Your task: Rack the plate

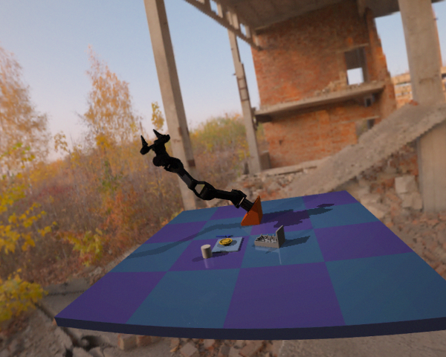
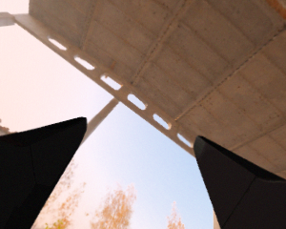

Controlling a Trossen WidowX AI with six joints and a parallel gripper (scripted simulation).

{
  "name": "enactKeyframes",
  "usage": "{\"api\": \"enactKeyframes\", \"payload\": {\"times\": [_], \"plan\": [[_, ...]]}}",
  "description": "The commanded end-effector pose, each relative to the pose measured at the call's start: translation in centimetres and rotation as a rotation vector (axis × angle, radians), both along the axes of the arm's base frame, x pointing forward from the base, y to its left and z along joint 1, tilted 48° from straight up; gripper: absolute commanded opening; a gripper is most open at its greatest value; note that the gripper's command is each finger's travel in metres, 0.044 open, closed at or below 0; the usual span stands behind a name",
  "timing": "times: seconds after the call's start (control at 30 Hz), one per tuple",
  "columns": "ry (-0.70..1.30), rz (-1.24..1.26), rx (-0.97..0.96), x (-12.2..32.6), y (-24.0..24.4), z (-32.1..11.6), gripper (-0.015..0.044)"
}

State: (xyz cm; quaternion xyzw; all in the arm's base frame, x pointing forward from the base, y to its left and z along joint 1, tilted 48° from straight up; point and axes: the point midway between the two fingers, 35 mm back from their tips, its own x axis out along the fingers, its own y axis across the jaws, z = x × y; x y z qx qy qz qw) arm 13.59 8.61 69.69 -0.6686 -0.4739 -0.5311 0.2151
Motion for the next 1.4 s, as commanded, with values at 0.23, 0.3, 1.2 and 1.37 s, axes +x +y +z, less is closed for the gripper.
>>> {"api": "enactKeyframes", "payload": {"times": [0.23,0.3,1.2,1.37], "plan": [[-0.124,0.088,0.027,-5.3,0.5,0.2,0.04],[-0.164,0.122,0.037,-7.0,0.4,0.3,0.04],[-0.544,0.546,0.305,-22.8,-9.4,-1.8,0.04],[-0.621,0.609,0.386,-24.7,-12.8,-2.9,0.04]]}}
